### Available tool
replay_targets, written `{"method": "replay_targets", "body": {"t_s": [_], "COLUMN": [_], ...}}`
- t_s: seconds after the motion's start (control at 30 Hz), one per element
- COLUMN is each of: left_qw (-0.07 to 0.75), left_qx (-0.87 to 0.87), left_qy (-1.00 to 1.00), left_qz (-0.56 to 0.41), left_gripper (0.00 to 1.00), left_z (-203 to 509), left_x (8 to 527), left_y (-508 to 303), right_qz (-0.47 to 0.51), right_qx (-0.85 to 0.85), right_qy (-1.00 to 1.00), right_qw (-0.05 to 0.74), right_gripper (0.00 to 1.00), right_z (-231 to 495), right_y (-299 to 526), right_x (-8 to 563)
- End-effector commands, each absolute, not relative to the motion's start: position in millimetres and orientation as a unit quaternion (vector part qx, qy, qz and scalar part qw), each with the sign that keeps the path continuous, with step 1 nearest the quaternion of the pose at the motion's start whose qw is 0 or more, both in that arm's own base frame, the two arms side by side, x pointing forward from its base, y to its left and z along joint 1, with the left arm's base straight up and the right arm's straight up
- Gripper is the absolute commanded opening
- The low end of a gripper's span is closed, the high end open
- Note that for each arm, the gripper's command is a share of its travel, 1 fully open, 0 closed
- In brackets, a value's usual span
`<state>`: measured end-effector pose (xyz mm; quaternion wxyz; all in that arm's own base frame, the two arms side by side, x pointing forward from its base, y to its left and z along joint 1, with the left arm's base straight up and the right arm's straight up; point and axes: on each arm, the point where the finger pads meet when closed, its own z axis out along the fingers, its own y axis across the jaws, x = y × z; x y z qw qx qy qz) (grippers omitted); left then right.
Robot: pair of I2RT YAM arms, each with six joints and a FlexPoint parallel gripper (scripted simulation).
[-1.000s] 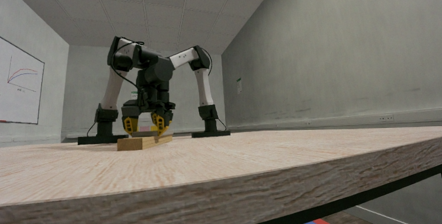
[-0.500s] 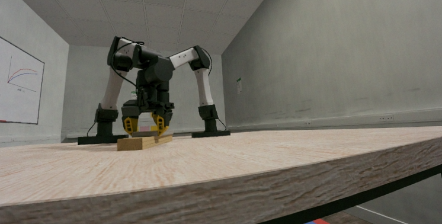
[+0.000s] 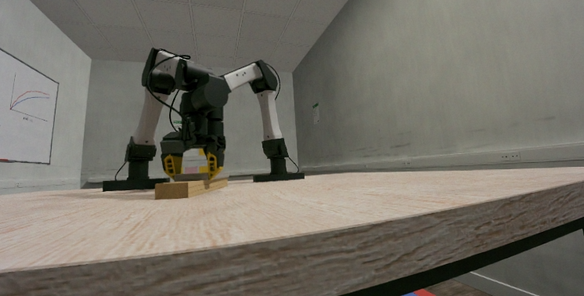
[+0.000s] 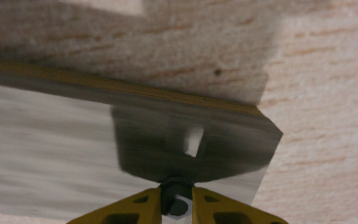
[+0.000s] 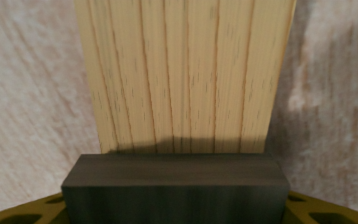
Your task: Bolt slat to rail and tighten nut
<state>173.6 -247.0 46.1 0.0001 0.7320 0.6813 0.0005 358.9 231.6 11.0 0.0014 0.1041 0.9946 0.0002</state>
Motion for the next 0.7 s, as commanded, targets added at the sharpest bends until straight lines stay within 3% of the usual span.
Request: {"method": "replay_targets", "body": {"t_s": [0.0,0.67], "left_qw": [0.001,-0.002], "left_qx": [0.792,0.95], "left_qy": [0.61,0.312], "left_qz": [-0.001,-0.001], "left_gripper": [0.14,0.14], "left_z": [47.5,47.4], "left_x": [177.2,176.3], "left_y": [-251.4,-250.1], "right_qz": [0.006,0.006], "right_qx": [0.105,0.105], "right_qy": [0.994,0.994], "right_qw": [0.01,0.01], "right_gripper": [0.67,0.67], "right_z": [17.7,17.7], "right_y": [233.3,233.3], "right_x": [362.4,362.4]}}
